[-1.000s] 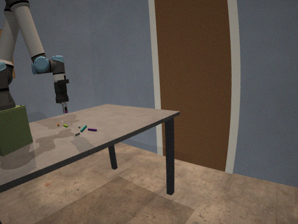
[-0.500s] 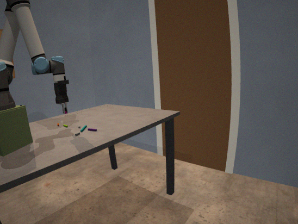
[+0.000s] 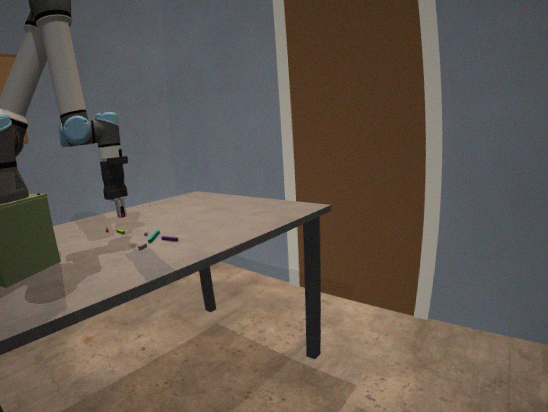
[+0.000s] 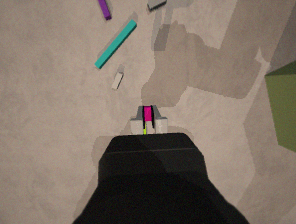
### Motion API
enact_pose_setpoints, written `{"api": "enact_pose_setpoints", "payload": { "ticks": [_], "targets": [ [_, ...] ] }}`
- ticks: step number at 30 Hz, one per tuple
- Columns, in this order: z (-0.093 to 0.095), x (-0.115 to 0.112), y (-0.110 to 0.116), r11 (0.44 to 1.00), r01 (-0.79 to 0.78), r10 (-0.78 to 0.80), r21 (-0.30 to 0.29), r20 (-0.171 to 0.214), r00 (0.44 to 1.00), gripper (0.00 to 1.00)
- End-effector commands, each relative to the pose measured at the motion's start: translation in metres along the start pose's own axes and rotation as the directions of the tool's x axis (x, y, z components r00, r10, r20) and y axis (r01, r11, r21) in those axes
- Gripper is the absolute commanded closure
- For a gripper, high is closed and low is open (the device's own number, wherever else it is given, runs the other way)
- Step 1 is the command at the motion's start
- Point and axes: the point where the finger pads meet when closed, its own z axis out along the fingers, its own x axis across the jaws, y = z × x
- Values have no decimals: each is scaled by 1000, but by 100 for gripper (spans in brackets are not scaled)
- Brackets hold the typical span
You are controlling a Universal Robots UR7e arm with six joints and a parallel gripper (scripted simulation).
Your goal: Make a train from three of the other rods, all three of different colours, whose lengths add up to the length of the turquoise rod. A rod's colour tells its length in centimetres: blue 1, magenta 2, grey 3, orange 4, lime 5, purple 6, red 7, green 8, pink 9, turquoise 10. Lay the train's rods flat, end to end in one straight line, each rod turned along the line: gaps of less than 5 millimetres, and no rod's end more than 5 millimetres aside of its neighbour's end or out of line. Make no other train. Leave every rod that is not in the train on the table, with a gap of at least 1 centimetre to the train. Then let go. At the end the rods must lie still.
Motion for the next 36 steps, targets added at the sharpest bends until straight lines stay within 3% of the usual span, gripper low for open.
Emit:
{"api": "enact_pose_setpoints", "payload": {
  "ticks": [1,17,36],
  "targets": [
    [17,0,0,1000,0,0,0,0,1000,76],
    [52,0,-1,1000,0,0,0,0,1000,76],
    [56,0,-1,1000,0,0,0,0,1000,76]
  ]
}}
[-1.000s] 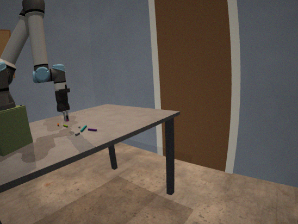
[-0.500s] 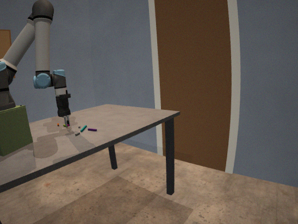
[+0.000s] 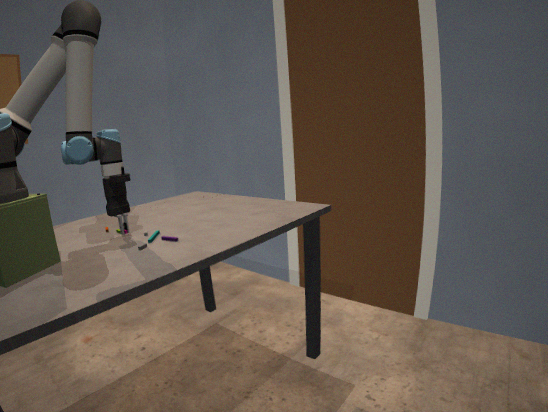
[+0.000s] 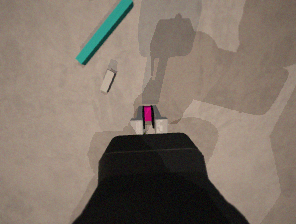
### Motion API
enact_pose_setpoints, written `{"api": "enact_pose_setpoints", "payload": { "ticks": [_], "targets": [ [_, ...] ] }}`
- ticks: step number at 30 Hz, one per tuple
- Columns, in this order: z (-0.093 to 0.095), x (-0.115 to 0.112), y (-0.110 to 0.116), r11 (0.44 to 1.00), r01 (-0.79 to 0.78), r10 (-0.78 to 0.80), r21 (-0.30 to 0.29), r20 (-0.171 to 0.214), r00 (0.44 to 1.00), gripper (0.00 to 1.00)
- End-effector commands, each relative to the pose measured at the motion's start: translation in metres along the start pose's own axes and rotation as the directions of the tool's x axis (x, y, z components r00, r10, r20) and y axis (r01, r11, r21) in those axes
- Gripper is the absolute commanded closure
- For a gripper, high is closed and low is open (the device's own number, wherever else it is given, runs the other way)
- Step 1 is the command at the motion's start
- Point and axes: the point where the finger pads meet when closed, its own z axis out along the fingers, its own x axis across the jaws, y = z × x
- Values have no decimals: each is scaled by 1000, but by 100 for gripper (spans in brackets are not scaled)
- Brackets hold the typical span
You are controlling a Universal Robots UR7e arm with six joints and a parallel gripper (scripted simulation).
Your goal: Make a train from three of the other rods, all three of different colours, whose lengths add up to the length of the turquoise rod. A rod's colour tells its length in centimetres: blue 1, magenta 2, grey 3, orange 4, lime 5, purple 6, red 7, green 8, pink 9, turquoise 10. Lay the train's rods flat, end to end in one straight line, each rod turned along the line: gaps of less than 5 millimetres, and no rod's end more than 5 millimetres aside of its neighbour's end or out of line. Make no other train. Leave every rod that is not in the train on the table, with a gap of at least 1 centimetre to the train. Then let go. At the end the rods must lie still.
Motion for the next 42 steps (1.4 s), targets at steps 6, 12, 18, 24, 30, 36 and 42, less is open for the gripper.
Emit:
{"api": "enact_pose_setpoints", "payload": {
  "ticks": [6,12,18,24,30,36,42],
  "targets": [
    [0,0,0,1000,0,0,0,1,1000,76],
    [0,0,0,1000,0,0,0,1,1000,76],
    [0,0,0,1000,0,0,0,1,1000,76],
    [0,0,0,1000,0,0,0,1,1000,76],
    [0,0,0,1000,0,0,0,1,1000,76],
    [5,0,0,1000,0,0,0,1,1000,76],
    [8,0,0,1000,0,0,0,1,1000,76]
  ]
}}
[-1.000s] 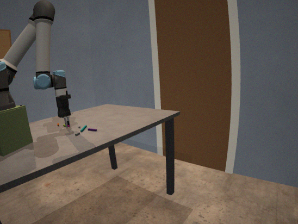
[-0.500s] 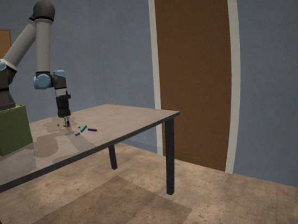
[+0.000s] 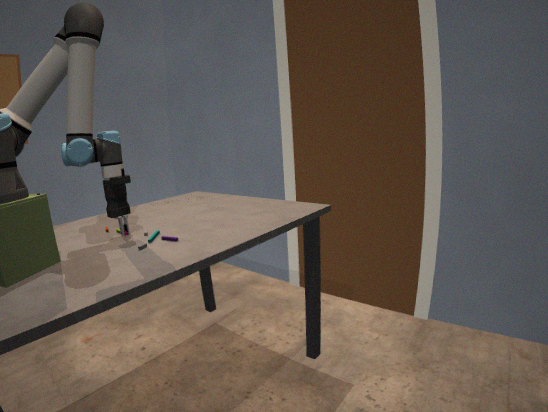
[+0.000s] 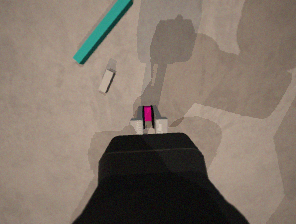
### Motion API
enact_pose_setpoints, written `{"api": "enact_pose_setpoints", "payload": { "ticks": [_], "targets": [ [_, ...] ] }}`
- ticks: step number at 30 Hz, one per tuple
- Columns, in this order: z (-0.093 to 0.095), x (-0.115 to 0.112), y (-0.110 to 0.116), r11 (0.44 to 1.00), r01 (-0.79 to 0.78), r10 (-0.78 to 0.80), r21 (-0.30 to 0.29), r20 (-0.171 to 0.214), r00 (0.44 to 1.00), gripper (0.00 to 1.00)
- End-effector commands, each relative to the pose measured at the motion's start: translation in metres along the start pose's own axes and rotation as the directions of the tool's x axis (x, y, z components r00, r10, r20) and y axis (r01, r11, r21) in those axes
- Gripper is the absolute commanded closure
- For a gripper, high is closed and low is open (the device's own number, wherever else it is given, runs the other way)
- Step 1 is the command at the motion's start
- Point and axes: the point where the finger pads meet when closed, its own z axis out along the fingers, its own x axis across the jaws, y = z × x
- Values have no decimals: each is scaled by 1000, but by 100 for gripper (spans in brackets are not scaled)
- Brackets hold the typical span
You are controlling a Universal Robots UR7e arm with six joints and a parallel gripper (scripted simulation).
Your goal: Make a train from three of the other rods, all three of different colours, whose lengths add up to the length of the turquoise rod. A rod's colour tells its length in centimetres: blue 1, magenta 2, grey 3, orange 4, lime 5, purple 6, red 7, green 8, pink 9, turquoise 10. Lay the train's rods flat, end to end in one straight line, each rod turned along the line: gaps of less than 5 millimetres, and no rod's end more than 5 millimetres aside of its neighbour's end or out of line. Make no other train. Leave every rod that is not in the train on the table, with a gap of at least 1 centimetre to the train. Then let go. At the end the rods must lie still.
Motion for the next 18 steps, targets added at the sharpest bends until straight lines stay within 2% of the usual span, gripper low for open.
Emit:
{"api": "enact_pose_setpoints", "payload": {
  "ticks": [1,18],
  "targets": [
    [4,0,0,1000,0,0,0,1,1000,76],
    [6,0,0,1000,0,0,0,1,1000,76]
  ]
}}
